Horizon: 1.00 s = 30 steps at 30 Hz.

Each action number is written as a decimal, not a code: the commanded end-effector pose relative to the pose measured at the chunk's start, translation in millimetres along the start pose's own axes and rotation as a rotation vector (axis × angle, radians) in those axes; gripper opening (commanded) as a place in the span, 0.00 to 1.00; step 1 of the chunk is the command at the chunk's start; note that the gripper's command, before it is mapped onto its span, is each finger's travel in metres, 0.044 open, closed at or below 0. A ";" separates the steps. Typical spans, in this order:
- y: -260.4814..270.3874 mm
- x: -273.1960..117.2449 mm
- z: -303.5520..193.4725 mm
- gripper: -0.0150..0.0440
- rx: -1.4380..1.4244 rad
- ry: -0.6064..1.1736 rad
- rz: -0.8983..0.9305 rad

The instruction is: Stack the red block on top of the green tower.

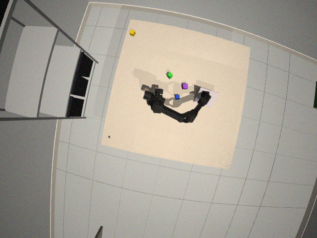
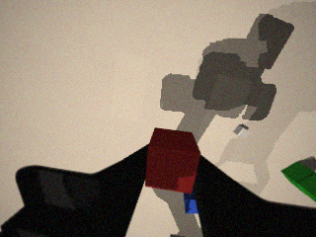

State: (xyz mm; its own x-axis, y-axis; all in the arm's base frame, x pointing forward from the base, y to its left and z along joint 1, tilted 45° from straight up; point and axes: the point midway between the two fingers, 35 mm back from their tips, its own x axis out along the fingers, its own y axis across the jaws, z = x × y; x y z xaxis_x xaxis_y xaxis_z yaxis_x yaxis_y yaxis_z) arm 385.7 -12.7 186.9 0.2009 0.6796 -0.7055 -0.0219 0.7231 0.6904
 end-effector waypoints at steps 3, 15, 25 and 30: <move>-6.8 -1.6 0.3 0.25 0.004 0.006 0.003; -125.7 -4.4 -11.0 0.25 0.009 0.007 -0.030; -216.4 -5.0 -47.5 0.25 0.008 0.011 -0.026; -255.7 -3.3 -73.5 0.25 0.005 0.010 -0.013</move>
State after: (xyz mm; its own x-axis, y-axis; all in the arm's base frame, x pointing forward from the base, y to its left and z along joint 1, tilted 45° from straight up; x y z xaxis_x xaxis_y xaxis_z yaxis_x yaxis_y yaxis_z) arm 334.7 -177.3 23.1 0.1971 0.6634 -0.7219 -0.0151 0.7383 0.6743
